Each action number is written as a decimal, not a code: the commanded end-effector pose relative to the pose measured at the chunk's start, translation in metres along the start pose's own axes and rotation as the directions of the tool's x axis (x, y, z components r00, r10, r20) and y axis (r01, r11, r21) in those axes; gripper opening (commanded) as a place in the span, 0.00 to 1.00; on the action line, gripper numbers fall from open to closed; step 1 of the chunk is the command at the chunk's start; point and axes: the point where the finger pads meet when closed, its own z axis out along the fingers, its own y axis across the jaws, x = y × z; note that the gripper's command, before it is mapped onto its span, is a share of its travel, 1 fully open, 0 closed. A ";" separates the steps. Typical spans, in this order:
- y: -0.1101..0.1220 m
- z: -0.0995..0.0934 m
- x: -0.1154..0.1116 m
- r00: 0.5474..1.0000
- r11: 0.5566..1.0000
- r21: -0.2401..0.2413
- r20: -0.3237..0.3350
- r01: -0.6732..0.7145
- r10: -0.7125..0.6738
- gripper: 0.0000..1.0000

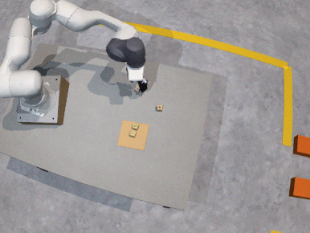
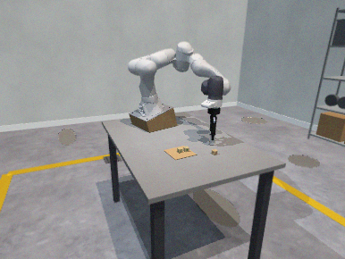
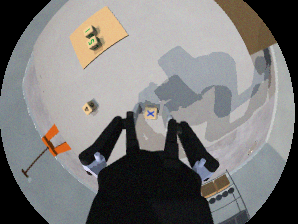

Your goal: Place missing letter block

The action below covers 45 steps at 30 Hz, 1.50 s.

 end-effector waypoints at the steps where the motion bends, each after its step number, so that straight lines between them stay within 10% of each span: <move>1: -0.001 0.001 -0.001 1.000 1.000 0.001 0.002 0.005 -0.005 0.37; 20: -0.001 0.001 -0.001 1.000 1.000 0.001 0.002 0.005 -0.005 0.37; 21: -0.001 0.001 -0.001 1.000 1.000 0.001 0.002 0.005 -0.005 0.25; 45: -0.001 0.001 -0.001 1.000 1.000 0.001 0.002 0.005 -0.005 0.13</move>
